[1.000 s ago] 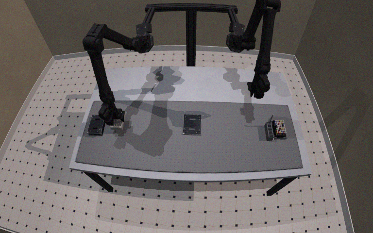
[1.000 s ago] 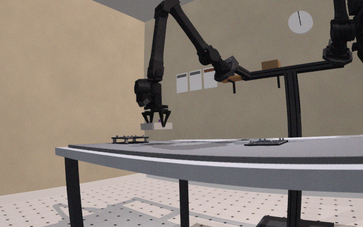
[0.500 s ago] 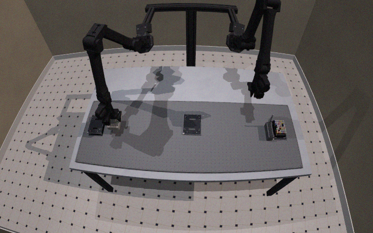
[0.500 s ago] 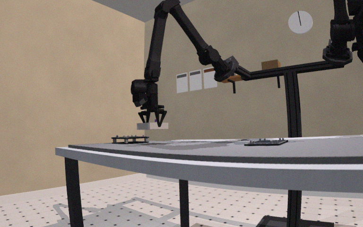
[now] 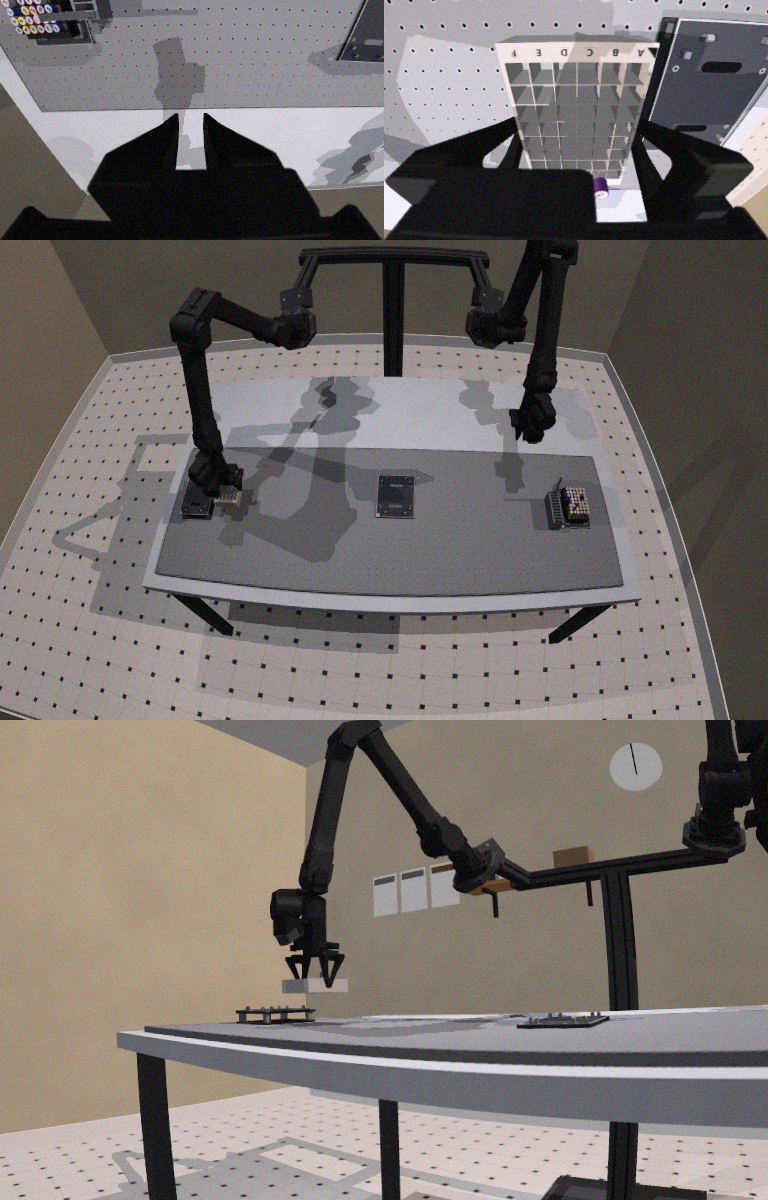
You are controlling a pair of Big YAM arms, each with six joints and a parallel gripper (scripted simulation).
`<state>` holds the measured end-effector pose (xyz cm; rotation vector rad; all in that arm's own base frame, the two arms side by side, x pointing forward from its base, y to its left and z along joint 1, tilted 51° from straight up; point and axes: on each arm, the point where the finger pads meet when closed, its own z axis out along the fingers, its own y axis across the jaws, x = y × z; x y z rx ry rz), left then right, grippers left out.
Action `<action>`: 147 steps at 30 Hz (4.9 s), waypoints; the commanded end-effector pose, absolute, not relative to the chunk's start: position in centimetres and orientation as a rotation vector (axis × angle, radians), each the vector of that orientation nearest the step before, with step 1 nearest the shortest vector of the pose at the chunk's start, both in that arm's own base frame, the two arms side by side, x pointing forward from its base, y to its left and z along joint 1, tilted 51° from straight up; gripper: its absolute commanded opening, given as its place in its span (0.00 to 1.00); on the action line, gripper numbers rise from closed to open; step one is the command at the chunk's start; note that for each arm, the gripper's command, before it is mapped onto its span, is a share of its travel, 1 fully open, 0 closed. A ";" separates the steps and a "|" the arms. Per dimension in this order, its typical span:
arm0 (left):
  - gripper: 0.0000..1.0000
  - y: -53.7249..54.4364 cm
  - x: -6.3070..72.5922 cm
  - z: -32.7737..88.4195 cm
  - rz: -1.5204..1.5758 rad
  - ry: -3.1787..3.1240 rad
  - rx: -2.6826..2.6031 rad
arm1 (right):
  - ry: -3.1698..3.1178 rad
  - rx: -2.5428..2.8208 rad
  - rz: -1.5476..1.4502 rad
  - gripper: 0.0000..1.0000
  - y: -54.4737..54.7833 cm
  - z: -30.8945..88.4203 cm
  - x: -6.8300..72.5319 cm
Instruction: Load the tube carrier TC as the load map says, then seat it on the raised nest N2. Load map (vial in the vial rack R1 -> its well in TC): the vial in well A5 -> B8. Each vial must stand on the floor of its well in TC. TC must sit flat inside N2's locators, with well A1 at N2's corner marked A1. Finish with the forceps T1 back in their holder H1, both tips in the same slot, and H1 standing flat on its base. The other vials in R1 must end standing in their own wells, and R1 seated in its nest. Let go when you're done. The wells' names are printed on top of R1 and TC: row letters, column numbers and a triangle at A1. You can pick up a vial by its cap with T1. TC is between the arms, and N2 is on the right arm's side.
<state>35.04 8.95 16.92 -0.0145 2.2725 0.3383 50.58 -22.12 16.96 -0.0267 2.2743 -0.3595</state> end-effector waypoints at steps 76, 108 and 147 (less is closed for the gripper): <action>0.23 9.1 35.3 17.6 0.337 2.258 -0.032 | 2.282 -0.032 -0.374 0.00 -34.4 19.8 49.3; 0.23 9.1 35.3 17.6 0.337 2.258 -0.032 | 2.280 -0.030 -0.377 0.00 -38.9 21.1 48.7; 0.23 9.1 35.3 17.6 0.337 2.258 -0.032 | 2.252 -0.036 -0.379 0.00 -36.2 22.1 49.0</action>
